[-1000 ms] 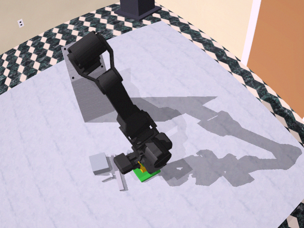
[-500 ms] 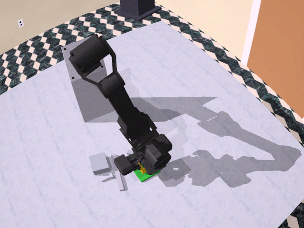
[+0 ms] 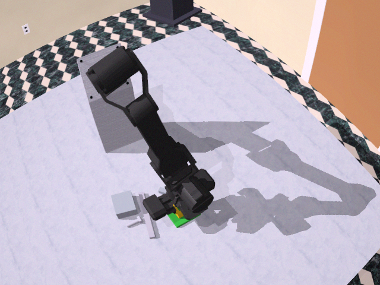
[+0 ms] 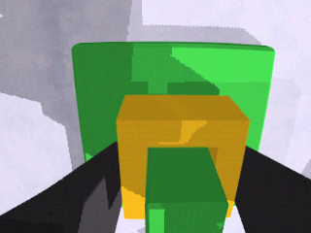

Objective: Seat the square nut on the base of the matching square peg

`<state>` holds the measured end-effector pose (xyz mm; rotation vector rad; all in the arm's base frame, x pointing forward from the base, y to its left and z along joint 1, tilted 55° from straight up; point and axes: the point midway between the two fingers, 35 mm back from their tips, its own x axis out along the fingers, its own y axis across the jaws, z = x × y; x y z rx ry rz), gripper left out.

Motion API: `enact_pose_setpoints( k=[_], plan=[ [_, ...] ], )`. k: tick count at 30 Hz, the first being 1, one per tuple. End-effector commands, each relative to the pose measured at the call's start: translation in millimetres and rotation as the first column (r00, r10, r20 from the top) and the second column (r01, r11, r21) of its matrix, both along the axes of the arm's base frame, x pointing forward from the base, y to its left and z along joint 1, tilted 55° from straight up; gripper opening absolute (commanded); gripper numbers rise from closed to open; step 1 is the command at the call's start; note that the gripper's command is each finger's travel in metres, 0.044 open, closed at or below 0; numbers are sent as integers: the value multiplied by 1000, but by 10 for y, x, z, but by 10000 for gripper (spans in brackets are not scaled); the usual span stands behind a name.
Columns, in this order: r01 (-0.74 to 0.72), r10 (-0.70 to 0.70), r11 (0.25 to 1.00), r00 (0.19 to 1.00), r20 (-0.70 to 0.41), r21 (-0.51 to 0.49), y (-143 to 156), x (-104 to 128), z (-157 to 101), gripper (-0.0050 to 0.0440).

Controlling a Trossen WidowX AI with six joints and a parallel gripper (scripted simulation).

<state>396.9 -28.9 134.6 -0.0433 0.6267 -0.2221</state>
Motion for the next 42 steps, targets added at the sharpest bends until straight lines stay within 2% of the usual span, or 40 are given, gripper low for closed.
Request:
enact_pose_setpoints(
  k=[1, 20, 25, 27, 33, 42],
  plan=[
    [-2, 2, 1000, 1000, -1, 1, -4, 14, -10, 0],
    [-1, 1, 1000, 1000, -1, 0, -2, 8, -5, 0],
    [-1, 1, 1000, 1000, -1, 0, -2, 8, -5, 120],
    [-1, 1, 1000, 1000, -1, 0, -2, 8, -5, 120],
    [-1, 1, 1000, 1000, -1, 0, -2, 8, -5, 260],
    [-1, 1, 1000, 1000, -1, 0, -2, 8, -5, 260]
  ],
)
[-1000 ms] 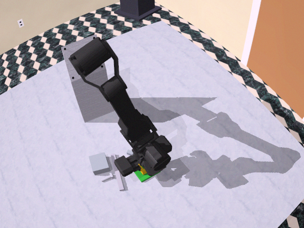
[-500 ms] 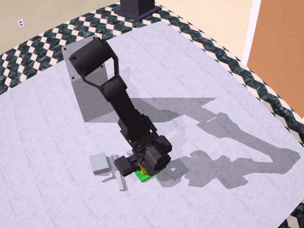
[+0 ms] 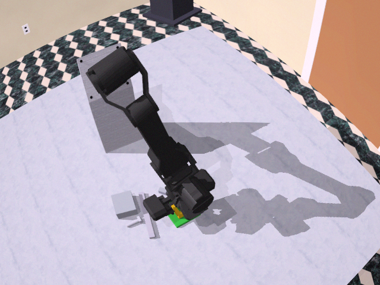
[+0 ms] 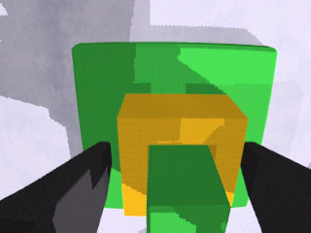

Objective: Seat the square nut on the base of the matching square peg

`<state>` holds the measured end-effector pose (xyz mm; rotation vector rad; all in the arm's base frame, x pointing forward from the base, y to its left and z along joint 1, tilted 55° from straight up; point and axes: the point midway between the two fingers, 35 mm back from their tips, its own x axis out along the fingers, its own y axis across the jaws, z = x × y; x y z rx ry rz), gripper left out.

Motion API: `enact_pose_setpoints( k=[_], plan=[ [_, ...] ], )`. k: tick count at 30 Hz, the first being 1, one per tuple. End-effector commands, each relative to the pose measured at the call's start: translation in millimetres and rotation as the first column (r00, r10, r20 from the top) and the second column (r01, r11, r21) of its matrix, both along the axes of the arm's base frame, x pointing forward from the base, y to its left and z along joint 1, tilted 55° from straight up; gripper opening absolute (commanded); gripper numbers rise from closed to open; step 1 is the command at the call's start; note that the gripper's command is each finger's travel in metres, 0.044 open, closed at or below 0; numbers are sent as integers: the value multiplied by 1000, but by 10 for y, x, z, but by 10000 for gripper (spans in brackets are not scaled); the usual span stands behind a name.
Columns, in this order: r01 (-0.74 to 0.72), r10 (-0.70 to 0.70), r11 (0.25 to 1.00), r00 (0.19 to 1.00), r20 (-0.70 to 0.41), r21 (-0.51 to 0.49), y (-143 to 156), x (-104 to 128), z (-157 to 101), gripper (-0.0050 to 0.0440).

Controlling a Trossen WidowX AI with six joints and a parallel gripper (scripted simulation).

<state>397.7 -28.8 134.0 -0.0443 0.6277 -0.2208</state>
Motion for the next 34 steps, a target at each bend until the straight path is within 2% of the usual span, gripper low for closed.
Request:
enact_pose_setpoints(
  k=[1, 11, 17, 19, 21, 24, 34],
  plan=[
    [1, -1, 1000, 1000, 0, 0, -3, -1, 0, 260],
    [1, -1, 1000, 1000, 0, 0, 22, -53, 57, 260],
    [0, 0, 1000, 1000, -1, 1, 196, -604, 498, 260],
    [0, 0, 1000, 1000, -1, 1, 196, -604, 498, 260],
    [-1, 1, 1000, 1000, 0, 1, 228, -797, 603, 260],
    [-1, 1, 1000, 1000, 0, 1, 266, -820, 690, 260],
    [-1, 1, 1000, 1000, 0, 1, 266, -820, 690, 260]
  ],
)
